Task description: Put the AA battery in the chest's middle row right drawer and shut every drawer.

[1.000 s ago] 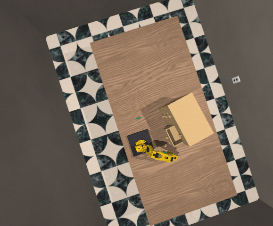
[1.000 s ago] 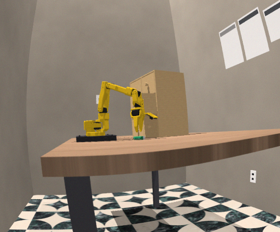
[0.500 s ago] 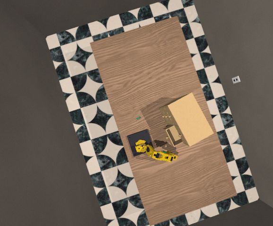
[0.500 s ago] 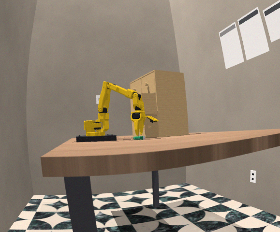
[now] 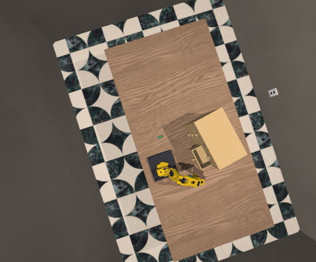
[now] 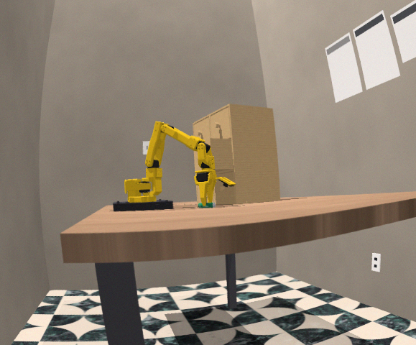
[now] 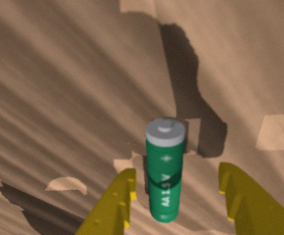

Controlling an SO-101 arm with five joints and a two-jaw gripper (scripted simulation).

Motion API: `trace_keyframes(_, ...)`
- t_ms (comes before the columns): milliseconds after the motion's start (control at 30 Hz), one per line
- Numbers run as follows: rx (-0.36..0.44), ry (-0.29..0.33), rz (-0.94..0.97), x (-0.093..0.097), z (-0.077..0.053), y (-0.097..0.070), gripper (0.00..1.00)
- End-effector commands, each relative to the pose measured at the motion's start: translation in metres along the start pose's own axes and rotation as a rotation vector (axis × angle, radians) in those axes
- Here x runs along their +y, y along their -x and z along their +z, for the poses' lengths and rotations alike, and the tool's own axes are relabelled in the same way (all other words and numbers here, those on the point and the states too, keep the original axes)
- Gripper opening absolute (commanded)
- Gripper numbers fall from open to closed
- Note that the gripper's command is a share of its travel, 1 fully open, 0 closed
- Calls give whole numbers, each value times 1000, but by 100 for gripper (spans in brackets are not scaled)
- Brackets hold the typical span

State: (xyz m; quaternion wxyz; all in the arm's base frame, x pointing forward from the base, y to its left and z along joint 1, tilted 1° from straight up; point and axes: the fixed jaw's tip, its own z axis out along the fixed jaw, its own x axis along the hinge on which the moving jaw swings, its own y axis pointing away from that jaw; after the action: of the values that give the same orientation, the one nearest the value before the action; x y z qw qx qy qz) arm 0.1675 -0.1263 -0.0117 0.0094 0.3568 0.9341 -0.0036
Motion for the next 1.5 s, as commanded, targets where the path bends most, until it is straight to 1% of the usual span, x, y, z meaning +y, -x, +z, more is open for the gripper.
trace_keyframes(0, 14, 0, 7, -1, 4, -3, 21)
trace_keyframes(1367, 14, 0, 7, -2, 9, -7, 21)
trace_keyframes(1467, 14, 0, 7, -2, 9, -6, 20)
